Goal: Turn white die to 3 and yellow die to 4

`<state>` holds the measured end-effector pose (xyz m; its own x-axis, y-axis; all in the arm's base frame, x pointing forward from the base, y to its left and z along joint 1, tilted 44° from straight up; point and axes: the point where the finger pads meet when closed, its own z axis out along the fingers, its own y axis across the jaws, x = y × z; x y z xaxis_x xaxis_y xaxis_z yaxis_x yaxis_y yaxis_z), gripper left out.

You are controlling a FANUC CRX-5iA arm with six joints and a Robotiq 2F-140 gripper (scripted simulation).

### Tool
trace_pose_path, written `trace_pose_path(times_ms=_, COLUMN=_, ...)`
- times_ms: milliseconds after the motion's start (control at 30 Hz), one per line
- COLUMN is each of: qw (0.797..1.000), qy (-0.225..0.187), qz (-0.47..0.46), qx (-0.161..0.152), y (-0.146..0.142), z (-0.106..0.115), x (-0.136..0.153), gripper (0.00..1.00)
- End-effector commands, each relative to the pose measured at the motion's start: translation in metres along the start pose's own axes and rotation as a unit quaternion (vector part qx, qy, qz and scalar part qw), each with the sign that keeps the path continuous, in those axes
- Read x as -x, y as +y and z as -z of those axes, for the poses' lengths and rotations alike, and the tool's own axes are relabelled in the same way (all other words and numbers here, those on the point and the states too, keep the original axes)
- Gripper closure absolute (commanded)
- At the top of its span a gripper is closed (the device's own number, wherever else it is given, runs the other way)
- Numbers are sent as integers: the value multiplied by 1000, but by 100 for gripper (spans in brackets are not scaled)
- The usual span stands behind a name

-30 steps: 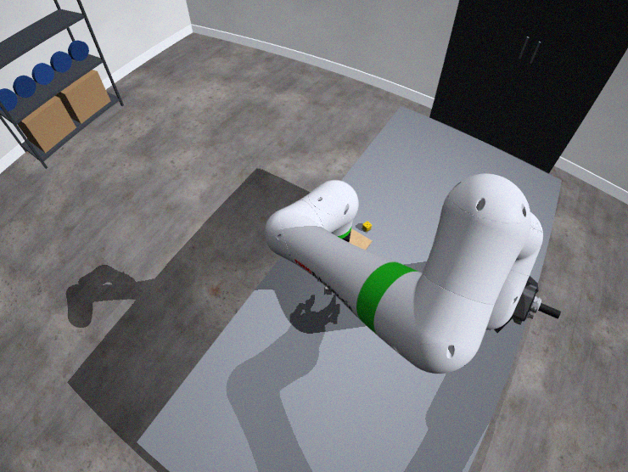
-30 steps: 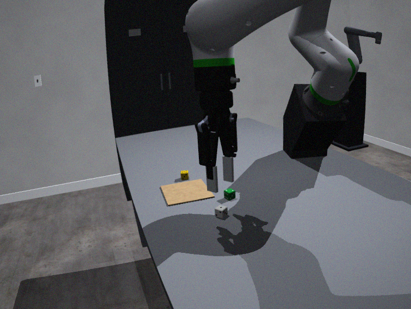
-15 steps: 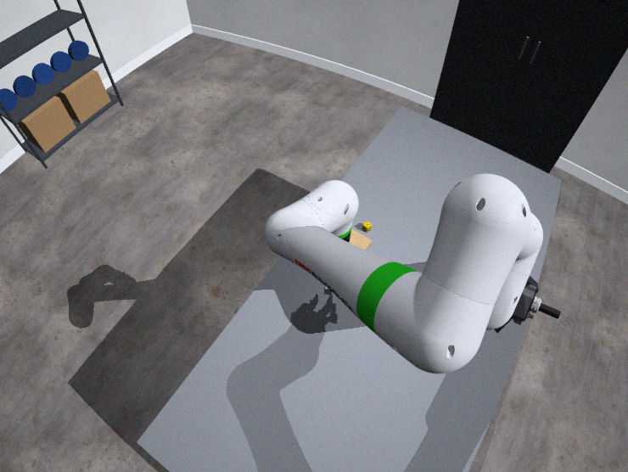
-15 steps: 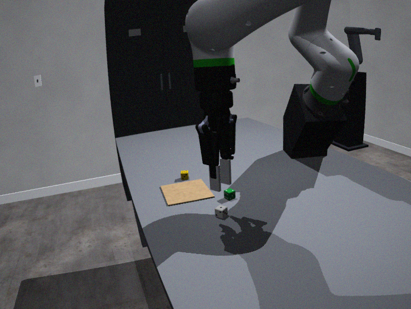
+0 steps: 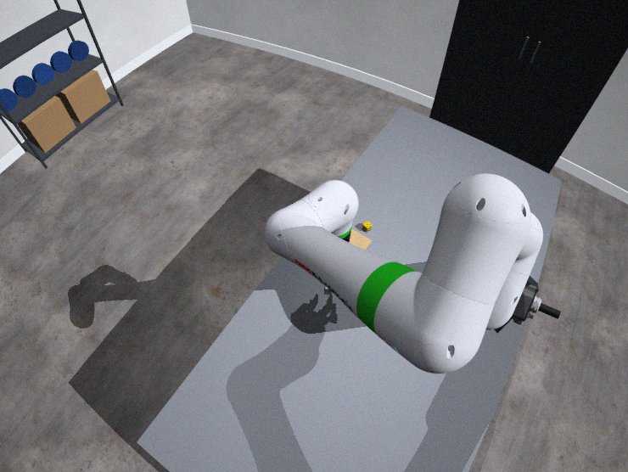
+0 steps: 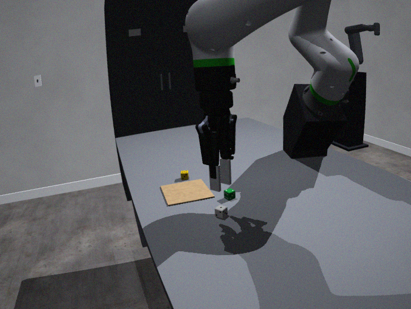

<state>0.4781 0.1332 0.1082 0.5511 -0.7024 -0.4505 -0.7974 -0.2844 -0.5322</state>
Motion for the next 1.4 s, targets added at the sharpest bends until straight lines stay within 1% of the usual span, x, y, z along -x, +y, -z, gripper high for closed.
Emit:
trace_pose_path(times_ms=0, qw=1000, qy=0, qz=0, qx=0, y=0, z=0, x=0, gripper=75)
trace_pose_path(times_ms=433, qw=1000, qy=0, qz=0, qx=0, y=0, z=-8, x=0, gripper=75)
trace_pose_path(times_ms=900, qw=1000, qy=0, qz=0, qx=0, y=0, z=-28, x=-1, gripper=75)
trace_pose_path(times_ms=967, qw=1000, qy=0, qz=0, qx=0, y=0, z=-28, x=-1, gripper=75)
trace_pose_path(times_ms=1367, qw=1000, qy=0, qz=0, qx=0, y=0, z=-45, x=-1, gripper=75)
